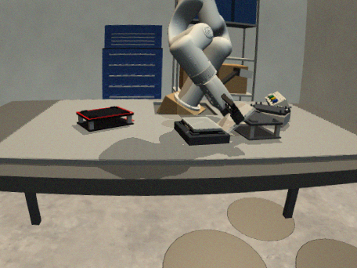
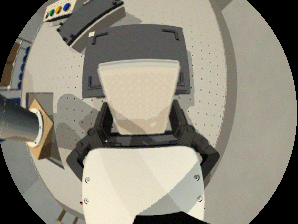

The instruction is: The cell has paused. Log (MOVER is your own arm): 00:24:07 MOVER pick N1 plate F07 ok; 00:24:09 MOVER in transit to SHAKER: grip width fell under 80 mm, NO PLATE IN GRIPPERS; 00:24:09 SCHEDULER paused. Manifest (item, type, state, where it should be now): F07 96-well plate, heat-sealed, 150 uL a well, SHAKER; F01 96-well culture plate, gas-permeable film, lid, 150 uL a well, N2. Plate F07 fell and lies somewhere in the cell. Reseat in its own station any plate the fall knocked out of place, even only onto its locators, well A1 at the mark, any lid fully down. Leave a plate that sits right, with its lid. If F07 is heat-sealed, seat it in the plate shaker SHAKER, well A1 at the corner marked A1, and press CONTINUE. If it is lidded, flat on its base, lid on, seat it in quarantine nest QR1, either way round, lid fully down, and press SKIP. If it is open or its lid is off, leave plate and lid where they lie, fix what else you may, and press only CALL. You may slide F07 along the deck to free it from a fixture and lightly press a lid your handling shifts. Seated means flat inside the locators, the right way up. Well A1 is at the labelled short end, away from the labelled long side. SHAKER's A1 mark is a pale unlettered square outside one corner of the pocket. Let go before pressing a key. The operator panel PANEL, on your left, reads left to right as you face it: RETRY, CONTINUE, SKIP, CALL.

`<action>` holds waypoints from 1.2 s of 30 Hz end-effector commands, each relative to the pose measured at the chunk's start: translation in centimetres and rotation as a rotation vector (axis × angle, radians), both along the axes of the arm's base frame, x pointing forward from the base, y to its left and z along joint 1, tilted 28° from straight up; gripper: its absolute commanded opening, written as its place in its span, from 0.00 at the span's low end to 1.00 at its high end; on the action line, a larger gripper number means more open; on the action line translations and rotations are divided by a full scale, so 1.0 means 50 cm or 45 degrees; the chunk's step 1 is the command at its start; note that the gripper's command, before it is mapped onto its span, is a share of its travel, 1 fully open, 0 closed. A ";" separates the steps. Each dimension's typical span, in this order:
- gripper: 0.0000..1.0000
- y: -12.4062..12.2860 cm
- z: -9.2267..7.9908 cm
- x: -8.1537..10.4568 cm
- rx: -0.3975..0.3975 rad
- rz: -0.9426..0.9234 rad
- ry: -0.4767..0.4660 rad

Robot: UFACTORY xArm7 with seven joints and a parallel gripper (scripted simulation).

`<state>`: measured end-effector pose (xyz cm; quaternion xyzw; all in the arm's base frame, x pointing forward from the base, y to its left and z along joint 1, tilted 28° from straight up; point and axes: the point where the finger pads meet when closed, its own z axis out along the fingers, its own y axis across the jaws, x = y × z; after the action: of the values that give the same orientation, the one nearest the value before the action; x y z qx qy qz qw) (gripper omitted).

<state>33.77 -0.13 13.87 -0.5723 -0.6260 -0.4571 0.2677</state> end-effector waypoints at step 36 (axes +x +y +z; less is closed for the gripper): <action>0.00 -0.011 0.023 -0.005 -0.002 -0.002 -0.002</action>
<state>33.50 -0.50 14.74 -0.5723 -0.6260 -0.4571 0.2677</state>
